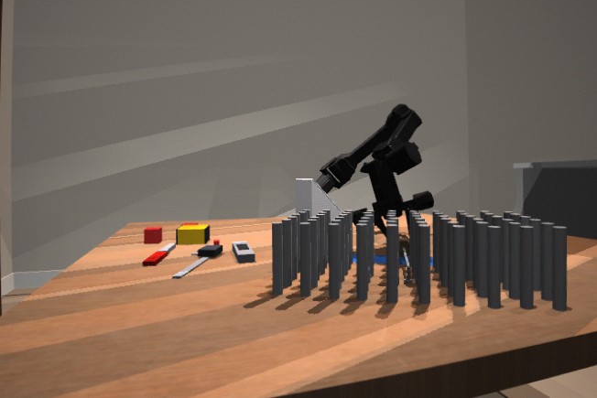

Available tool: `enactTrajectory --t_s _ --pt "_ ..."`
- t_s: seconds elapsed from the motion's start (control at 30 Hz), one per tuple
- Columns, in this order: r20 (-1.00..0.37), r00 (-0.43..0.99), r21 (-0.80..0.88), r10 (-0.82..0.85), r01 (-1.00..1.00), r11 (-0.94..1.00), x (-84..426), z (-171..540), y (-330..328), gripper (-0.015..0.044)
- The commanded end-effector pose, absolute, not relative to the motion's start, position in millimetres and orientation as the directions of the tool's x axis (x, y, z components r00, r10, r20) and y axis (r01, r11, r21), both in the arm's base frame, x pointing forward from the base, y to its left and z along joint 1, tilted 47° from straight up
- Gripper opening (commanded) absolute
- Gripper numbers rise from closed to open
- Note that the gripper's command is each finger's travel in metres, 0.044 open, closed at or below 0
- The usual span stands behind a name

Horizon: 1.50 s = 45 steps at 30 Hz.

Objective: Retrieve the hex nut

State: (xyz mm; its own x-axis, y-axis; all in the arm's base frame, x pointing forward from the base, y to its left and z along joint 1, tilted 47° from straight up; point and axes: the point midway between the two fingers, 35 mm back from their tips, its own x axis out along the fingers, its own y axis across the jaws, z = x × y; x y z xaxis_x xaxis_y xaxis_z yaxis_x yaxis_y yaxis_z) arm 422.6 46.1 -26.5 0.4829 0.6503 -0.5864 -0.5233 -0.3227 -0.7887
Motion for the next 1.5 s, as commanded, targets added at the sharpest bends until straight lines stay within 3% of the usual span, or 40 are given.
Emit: enactTrajectory --t_s 0.0,1.47 --pt "-0.591 0.483 -0.784 0.646 -0.532 -0.319 421.1 -31.5 48.2 0.0" --pt "-0.591 0.482 -0.784 0.647 -0.532 -0.32 402.9 -24.8 58.3 0.0"
